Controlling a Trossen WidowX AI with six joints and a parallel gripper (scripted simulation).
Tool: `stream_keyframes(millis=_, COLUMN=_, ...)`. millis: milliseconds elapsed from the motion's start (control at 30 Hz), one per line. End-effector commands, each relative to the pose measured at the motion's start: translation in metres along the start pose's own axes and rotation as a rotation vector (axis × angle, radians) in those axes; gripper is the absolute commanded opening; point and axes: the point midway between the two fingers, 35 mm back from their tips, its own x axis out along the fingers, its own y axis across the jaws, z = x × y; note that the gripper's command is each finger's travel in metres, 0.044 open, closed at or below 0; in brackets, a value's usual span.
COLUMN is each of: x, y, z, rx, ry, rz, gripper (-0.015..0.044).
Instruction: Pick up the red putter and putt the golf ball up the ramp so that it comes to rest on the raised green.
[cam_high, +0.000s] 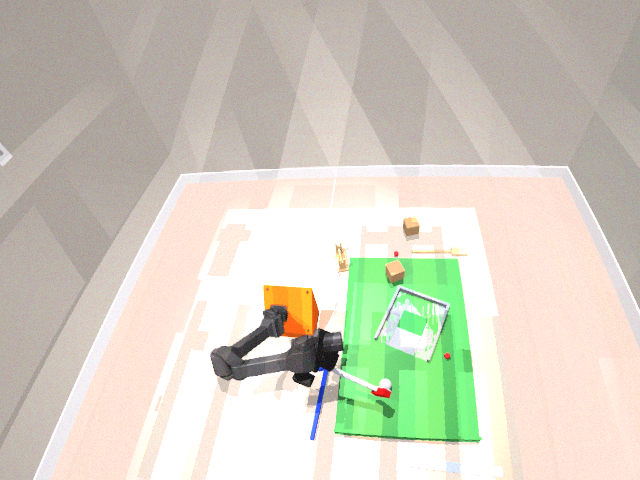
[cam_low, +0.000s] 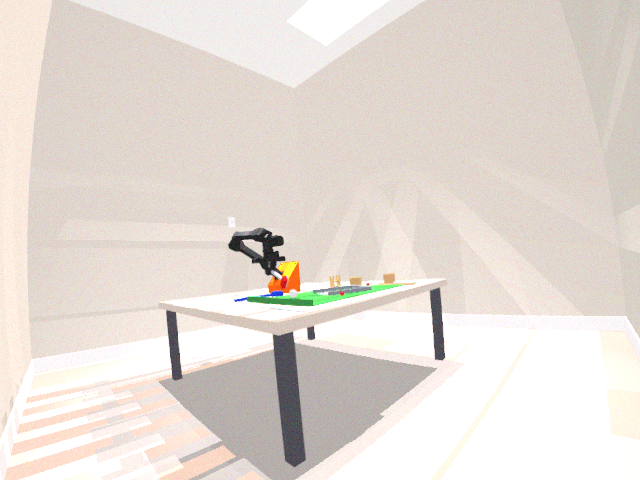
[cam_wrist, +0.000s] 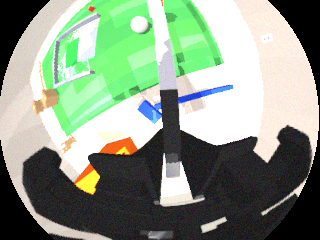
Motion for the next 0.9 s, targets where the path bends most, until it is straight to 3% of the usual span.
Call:
stream_keyframes(millis=0, x=0.011, y=-0.001, z=0.0, rx=0.052, ry=-0.006, rz=-0.006, gripper=0.0)
stream_keyframes(millis=867, x=0.046, y=-0.002, z=-0.001, rx=0.095, ry=0.001, rz=-0.005, gripper=0.0)
